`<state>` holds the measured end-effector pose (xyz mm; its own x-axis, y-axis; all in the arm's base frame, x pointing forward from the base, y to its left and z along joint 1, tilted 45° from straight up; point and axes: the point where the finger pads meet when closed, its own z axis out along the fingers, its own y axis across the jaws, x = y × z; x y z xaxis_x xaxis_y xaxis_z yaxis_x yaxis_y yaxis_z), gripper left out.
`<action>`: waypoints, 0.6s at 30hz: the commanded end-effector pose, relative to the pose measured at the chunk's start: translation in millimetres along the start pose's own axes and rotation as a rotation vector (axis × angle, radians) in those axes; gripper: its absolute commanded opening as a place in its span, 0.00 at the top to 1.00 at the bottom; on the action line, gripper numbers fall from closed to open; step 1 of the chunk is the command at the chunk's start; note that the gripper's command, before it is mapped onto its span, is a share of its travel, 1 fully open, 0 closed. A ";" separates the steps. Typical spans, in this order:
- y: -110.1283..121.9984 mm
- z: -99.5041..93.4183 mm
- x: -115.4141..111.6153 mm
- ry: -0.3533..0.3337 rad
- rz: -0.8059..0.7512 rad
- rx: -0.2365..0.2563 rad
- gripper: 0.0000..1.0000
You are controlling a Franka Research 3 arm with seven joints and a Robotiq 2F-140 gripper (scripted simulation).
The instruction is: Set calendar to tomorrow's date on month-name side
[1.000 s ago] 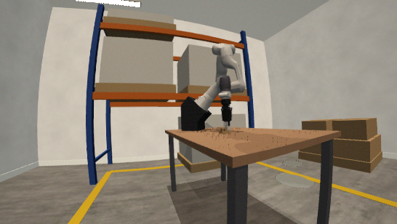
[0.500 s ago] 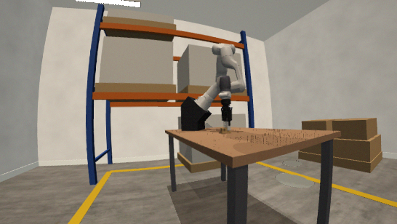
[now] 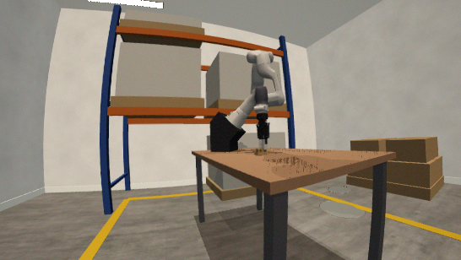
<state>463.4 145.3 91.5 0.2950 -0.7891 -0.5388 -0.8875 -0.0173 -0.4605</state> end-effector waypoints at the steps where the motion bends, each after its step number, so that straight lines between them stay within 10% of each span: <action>1: 2.0 -10.2 -2.6 -0.008 0.001 -0.007 0.71; 18: 1.6 -69.7 -2.1 -0.008 0.001 -0.007 0.71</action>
<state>448.9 101.2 134.0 0.3097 -0.7985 -0.5161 -0.8716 -0.0215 -0.4898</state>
